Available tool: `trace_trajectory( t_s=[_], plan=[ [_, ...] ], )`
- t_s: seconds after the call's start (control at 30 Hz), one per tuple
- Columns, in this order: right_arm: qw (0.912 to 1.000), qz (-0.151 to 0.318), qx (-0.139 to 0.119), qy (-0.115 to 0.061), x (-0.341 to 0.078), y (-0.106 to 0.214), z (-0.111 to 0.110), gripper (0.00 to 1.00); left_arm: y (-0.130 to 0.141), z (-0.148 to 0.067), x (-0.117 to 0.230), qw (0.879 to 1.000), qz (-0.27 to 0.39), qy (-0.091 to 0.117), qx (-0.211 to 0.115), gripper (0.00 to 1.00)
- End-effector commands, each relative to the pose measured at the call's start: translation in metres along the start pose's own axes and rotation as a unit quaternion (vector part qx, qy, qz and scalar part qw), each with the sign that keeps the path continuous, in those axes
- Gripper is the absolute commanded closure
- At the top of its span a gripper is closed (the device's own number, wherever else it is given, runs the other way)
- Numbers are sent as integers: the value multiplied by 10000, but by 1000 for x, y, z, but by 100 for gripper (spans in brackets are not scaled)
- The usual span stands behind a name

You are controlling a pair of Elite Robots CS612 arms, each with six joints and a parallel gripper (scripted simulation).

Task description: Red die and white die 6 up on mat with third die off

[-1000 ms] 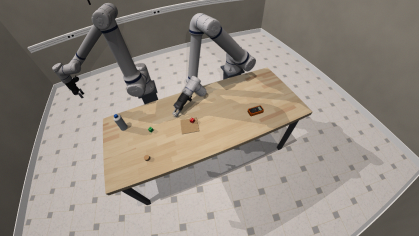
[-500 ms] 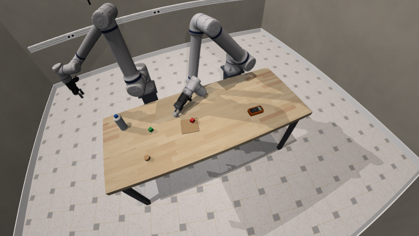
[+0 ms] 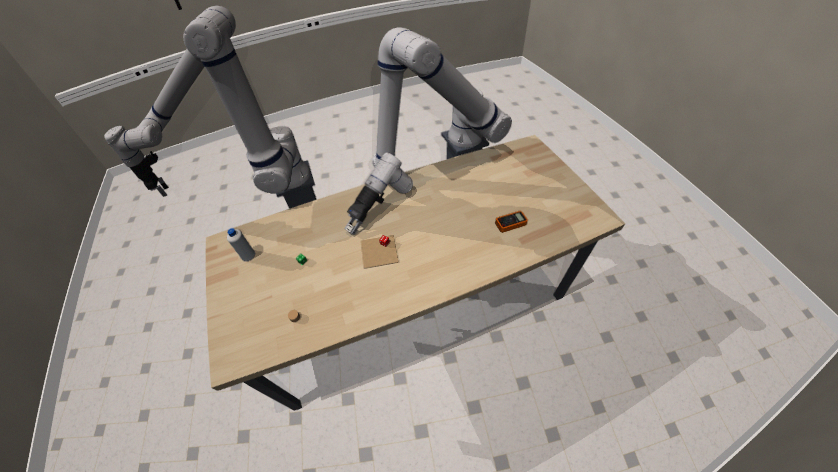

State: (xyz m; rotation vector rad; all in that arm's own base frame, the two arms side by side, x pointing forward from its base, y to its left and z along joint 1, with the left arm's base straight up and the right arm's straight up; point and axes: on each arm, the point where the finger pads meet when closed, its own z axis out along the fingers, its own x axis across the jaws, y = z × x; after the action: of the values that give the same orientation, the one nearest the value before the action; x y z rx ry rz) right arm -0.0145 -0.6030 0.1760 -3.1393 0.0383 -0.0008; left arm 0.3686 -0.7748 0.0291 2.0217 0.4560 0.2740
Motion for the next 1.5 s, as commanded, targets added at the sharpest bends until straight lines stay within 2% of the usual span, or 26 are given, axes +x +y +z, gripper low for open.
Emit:
trace_trajectory(
  t_s=[0.0, 1.13, 1.17, 1.23, 1.27, 1.33, 1.37, 1.43, 1.47],
  plan=[
    [10000, 0, -10, -2, 0, 1, -1, 0, -1, 1, 0, 10000, -2, -1, -8, 43],
    [10000, 0, -10, -2, 0, 1, -1, 0, -6, 4, 0, 10000, -2, -1, -8, 43],
    [10000, 0, -10, -2, 0, 1, -1, 0, -6, 4, 0, 10000, -2, -1, -8, 37],
    [10000, 0, -10, -2, 0, 1, -1, 0, -6, 4, 0, 10000, -2, -1, -8, 37],
    [10000, 0, -10, -2, 0, 1, -1, 0, -6, 4, 0, 10000, -2, -1, -8, 31],
    [10000, 0, -10, -2, 0, 1, -1, 0, -6, 4, 0, 10000, -2, -1, -8, 31],
    [10000, 0, -10, -2, 0, 1, -1, 0, -6, 4, 0, 10000, -2, -1, -8, 25],
    [10000, 0, -10, -2, 0, 1, -1, 0, -6, 4, 0, 10000, -2, -1, -8, 25],
    [10000, 0, -10, -2, 0, 1, -1, 0, -6, 4, 0, 10000, -2, -1, -8, 19]
  ],
)
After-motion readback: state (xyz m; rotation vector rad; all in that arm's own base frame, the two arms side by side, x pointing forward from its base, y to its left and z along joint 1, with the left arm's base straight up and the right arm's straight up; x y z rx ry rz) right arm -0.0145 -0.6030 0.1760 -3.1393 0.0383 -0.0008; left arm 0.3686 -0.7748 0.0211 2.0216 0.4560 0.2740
